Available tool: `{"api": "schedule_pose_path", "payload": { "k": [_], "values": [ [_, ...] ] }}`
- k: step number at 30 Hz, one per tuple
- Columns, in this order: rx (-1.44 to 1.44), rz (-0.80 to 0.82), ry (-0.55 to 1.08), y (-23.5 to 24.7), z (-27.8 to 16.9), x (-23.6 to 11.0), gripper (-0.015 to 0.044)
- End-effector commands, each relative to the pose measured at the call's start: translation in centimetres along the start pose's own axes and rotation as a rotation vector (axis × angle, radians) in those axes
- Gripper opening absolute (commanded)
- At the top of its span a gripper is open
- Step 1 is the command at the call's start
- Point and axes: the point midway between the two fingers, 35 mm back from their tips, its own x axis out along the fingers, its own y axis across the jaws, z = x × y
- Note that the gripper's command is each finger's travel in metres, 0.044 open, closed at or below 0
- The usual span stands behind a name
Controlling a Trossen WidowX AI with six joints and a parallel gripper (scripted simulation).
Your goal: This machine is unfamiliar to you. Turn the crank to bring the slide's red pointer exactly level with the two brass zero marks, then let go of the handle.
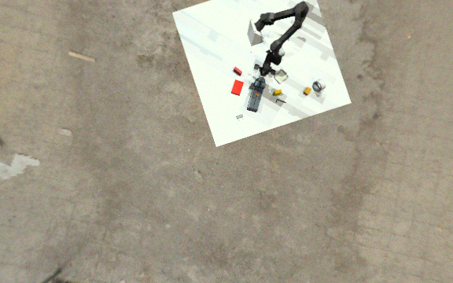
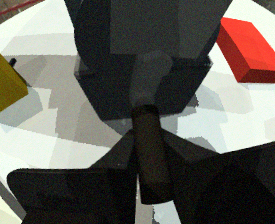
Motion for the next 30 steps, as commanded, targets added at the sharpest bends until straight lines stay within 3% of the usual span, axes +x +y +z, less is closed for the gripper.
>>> {"api": "schedule_pose_path", "payload": {
  "k": [1,30],
  "values": [
    [-0.007,0.023,0.0,0.92,0.1,-0.13,0.0],
    [-0.007,0.023,0.0,1.17,0.18,-0.24,0.0]
  ]
}}
